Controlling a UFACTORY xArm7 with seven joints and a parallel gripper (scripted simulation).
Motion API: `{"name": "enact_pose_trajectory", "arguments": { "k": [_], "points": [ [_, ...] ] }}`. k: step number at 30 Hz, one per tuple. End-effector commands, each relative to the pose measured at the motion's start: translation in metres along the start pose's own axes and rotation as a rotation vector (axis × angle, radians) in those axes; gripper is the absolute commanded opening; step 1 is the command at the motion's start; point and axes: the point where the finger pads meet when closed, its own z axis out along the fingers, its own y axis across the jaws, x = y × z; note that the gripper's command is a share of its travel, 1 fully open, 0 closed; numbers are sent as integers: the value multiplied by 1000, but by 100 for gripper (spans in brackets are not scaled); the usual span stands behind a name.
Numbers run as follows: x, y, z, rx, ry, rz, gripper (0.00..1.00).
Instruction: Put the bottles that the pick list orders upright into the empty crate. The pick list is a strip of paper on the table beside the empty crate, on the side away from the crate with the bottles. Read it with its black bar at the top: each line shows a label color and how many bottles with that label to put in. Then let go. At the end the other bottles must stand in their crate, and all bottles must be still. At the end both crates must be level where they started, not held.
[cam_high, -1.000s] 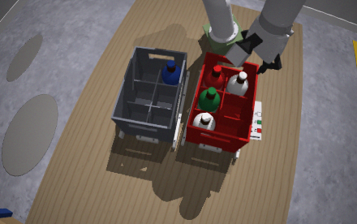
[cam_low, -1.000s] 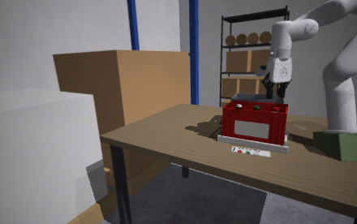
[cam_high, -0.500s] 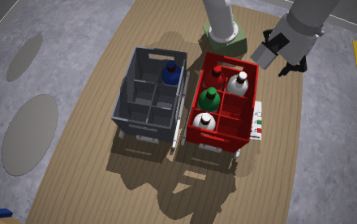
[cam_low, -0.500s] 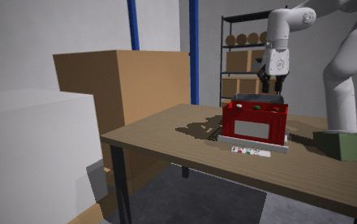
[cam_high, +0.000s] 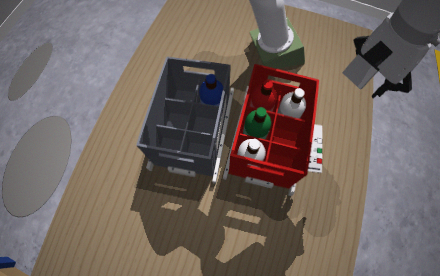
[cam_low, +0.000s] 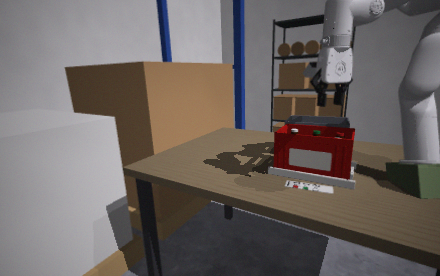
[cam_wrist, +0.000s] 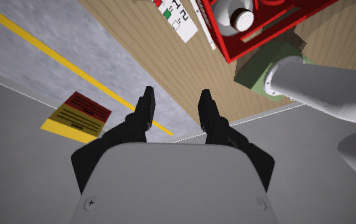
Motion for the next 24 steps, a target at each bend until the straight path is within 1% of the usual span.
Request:
{"name": "enact_pose_trajectory", "arguments": {
  "k": [1,2,17,19,24],
  "points": [
    [-9,-20,-12,-10,6,1,65],
    [-9,-20,-12,-10,6,1,65],
    [-40,-77,-49,-9,6,0,65],
    [-40,-77,-49,-9,6,0,65],
    [-50,-96,-61,-9,6,0,65]
  ]
}}
